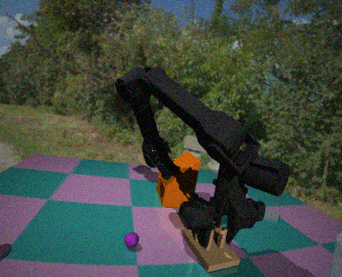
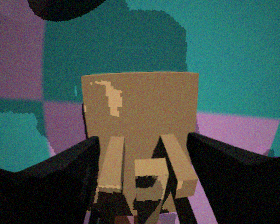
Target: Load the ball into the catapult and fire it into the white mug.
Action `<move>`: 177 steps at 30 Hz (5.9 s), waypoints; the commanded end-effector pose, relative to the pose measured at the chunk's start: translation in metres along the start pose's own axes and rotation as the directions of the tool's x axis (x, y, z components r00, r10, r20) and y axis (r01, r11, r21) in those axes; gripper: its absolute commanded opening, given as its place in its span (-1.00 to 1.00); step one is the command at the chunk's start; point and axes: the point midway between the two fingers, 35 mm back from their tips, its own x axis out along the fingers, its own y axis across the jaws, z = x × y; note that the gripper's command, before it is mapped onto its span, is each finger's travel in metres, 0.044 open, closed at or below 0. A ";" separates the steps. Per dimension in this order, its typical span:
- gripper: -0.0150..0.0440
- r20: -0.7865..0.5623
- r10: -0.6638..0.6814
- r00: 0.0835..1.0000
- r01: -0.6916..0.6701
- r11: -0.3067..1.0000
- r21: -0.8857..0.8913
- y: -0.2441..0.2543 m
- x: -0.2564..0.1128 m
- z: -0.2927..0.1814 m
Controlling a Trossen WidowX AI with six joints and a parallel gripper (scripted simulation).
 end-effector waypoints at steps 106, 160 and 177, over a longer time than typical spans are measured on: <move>0.53 0.001 0.002 1.000 -0.003 0.996 0.094 -0.163 -0.039 -0.052; -0.14 -0.005 -0.012 1.000 0.012 0.994 0.106 -0.177 0.024 -0.068; -0.49 -0.003 0.003 1.000 -0.003 0.994 0.107 -0.173 -0.058 -0.059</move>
